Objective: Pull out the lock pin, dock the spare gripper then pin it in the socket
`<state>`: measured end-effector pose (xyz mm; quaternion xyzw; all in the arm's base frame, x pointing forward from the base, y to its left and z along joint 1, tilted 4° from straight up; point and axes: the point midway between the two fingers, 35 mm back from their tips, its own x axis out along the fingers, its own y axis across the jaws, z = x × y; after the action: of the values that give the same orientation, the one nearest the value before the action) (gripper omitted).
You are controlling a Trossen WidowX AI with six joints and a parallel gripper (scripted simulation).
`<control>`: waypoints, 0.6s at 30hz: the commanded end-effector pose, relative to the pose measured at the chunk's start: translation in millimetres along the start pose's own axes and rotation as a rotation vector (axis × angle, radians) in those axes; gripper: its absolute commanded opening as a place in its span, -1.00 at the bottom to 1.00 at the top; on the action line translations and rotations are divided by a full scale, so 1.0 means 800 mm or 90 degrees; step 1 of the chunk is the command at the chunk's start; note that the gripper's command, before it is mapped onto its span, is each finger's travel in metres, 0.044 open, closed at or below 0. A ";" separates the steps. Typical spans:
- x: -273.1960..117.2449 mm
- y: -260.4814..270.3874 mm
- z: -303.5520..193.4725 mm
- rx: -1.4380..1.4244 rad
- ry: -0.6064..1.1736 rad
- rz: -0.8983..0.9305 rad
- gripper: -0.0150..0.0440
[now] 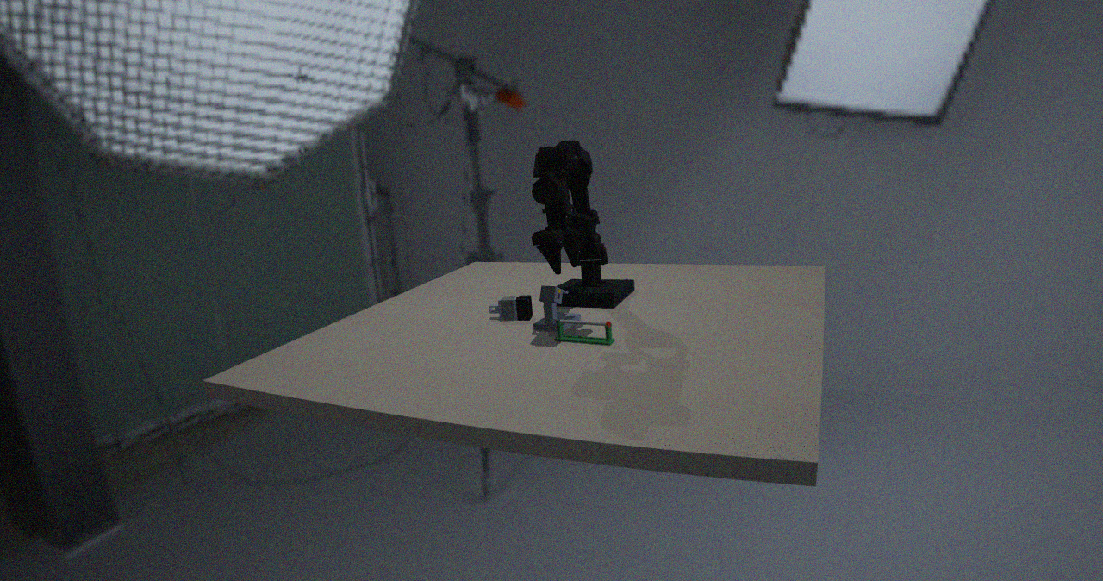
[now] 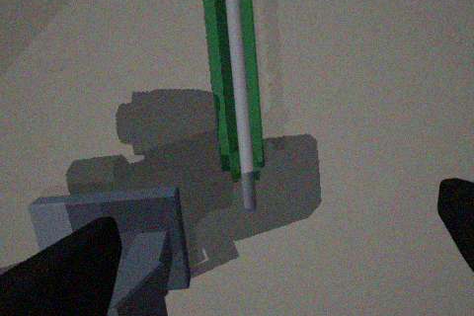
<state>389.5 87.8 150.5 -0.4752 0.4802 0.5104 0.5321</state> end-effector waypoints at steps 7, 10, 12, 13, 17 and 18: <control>-0.002 0.047 -0.117 -0.094 0.217 -0.062 1.00; -0.004 0.071 -0.155 -0.123 0.298 -0.069 1.00; -0.004 0.090 -0.178 -0.140 0.353 -0.068 1.00; -0.004 0.099 -0.190 -0.148 0.380 -0.066 1.00; -0.003 0.142 -0.232 -0.176 0.490 -0.047 1.00; -0.003 0.154 -0.241 -0.181 0.517 -0.039 1.00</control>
<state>284.4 -83.0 137.2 -0.7073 0.5443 0.3465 0.2887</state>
